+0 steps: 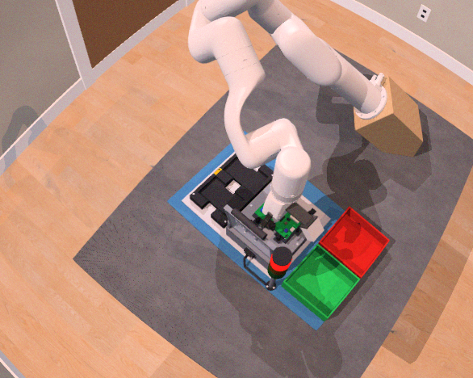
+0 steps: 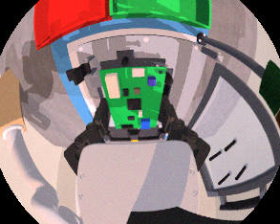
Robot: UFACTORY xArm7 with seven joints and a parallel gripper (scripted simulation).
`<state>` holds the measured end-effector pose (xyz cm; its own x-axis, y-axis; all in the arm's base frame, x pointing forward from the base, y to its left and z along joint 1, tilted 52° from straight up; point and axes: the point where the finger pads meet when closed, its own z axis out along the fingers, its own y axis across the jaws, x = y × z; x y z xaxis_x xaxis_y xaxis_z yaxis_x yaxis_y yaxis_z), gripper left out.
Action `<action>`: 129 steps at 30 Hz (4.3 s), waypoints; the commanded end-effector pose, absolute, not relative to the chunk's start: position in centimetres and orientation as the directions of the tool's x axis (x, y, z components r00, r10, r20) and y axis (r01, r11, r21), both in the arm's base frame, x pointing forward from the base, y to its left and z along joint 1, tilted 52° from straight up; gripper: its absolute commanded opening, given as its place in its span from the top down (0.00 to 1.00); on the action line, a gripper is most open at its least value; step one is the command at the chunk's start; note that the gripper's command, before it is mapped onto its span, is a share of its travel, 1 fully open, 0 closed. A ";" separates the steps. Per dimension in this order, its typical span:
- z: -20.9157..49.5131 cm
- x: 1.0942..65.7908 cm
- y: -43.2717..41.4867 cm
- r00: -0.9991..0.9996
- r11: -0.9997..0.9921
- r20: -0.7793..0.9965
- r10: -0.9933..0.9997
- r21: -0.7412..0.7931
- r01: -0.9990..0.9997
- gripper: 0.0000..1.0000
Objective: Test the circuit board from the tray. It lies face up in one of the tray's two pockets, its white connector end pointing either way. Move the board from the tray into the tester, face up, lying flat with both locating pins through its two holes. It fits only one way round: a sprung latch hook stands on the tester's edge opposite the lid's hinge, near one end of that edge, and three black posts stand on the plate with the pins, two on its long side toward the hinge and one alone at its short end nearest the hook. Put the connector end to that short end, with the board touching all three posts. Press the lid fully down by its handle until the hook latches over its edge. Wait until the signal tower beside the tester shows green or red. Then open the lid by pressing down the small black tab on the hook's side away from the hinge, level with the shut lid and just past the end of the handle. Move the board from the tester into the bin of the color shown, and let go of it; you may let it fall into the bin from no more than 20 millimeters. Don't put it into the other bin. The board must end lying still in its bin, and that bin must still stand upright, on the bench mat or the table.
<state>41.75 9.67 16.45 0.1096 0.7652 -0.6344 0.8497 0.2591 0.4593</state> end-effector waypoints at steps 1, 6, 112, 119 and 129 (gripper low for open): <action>16.6 41.7 9.9 0.108 0.262 -0.634 0.766 0.461 0.848 0.21; 16.7 41.7 10.0 0.108 0.262 -0.634 0.766 0.461 0.848 0.21; 5.9 34.7 21.6 0.108 0.262 -0.634 0.766 0.461 0.848 0.21; 2.6 34.1 23.0 0.108 0.262 -0.634 0.766 0.461 0.848 0.21; 0.6 33.8 23.9 0.108 0.262 -0.634 0.766 0.461 0.848 0.21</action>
<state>33.84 23.36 1.00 0.1052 0.7667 -0.6333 0.8488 0.2626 0.4588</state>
